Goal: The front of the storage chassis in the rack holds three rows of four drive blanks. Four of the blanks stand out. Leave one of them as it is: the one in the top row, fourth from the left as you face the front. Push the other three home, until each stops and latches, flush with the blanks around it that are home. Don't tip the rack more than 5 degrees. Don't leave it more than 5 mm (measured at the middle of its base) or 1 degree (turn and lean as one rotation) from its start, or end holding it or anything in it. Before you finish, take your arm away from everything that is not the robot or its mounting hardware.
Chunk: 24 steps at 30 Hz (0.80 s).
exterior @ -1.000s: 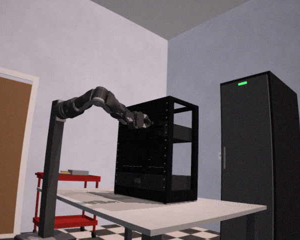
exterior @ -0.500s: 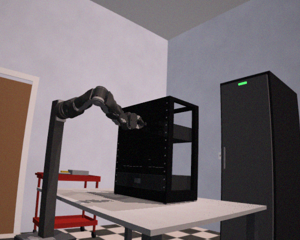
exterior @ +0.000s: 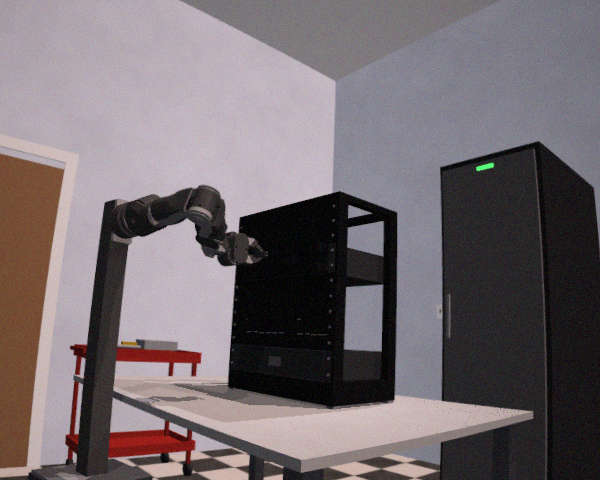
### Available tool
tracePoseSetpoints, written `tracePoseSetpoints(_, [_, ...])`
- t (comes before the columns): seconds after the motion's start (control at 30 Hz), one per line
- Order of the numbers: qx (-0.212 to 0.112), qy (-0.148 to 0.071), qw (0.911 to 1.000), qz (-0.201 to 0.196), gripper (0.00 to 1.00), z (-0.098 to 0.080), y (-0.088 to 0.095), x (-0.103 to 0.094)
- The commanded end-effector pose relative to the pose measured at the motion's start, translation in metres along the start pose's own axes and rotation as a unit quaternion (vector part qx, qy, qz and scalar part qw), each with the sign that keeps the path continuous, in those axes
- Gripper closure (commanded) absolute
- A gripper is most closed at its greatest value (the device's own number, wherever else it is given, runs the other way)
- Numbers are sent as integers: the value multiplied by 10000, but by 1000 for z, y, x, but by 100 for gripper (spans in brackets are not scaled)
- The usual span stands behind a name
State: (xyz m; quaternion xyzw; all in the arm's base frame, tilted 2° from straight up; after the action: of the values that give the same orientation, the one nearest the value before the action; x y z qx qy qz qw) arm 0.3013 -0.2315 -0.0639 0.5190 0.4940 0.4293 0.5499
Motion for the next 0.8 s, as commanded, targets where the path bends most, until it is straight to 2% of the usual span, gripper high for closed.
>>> tracePoseSetpoints(0.0, [-11, -136, 9999, -45, 100, -1, 1, 4])
tracePoseSetpoints(0.2, [20, -130, 9999, -35, 100, 2, -1, 5])
tracePoseSetpoints(0.27, [21, -130, 9999, -35, 100, 11, -1, 5])
tracePoseSetpoints(0.4, [22, -128, 9999, -35, 100, 39, -1, 4])
tracePoseSetpoints(0.47, [22, -128, 9999, -35, 100, 39, -1, 4])
tracePoseSetpoints(0.57, [23, -126, 9999, -34, 100, 58, -1, 4])
tracePoseSetpoints(0.63, [23, -126, 9999, -34, 100, 63, -1, 4])
tracePoseSetpoints(0.77, [10, -128, 9999, -37, 100, 64, 0, 4])
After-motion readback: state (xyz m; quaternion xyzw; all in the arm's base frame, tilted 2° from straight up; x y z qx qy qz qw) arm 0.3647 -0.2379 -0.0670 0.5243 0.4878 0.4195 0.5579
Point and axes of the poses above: the point where the finger pads meet when closed, its own z axis out along the fingers, its own y axis across the jaws, x = y × z, the point moved 3 cm from there along -z, back along the fingers, and after that the axes turned 8 degrees about -z, right-handed, at the moved point
